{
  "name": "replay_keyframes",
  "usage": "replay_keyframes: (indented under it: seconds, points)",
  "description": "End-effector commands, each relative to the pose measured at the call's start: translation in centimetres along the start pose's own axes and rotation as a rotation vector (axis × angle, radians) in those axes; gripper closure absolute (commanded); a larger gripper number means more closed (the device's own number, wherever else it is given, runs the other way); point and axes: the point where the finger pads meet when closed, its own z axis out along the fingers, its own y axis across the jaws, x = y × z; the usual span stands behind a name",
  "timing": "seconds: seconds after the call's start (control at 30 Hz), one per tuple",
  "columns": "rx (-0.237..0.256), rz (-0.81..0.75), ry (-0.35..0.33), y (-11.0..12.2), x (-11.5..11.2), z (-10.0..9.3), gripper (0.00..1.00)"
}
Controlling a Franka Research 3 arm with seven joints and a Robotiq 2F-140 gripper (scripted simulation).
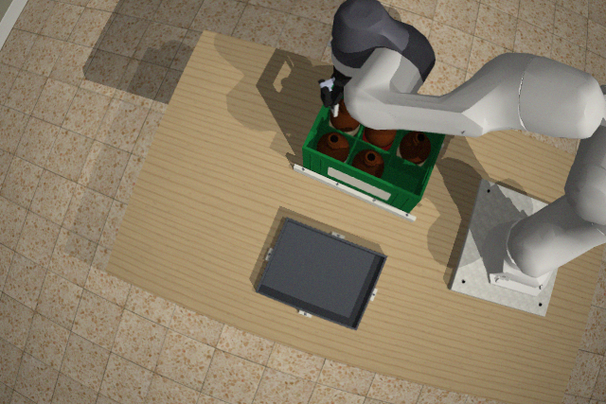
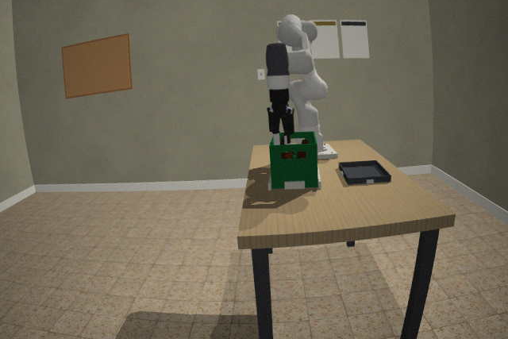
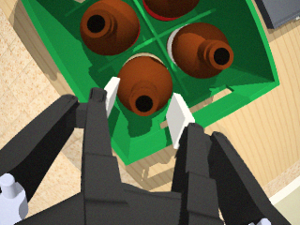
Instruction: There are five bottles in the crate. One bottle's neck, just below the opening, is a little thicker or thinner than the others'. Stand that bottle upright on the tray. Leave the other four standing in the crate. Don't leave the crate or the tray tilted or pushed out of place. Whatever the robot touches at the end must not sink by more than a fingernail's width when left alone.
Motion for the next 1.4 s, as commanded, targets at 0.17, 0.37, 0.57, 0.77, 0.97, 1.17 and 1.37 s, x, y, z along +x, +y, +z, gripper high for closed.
replay_keyframes:
  seconds: [0.17,0.37,0.57,0.77,0.97,1.17,1.37]
  points:
    - [0.003,0.0,0.0,0.08,0.12,0.18,0.56]
    - [0.003,0.0,0.0,0.08,0.12,0.18,0.56]
    - [0.003,0.0,0.0,0.08,0.12,0.18,0.56]
    - [0.003,0.0,0.0,0.08,0.12,0.18,0.56]
    - [0.003,0.0,0.0,0.08,0.12,0.18,0.9]
    - [0.003,0.0,0.0,0.08,0.12,0.18,0.9]
    - [0.003,0.0,0.0,0.08,0.12,0.18,0.9]
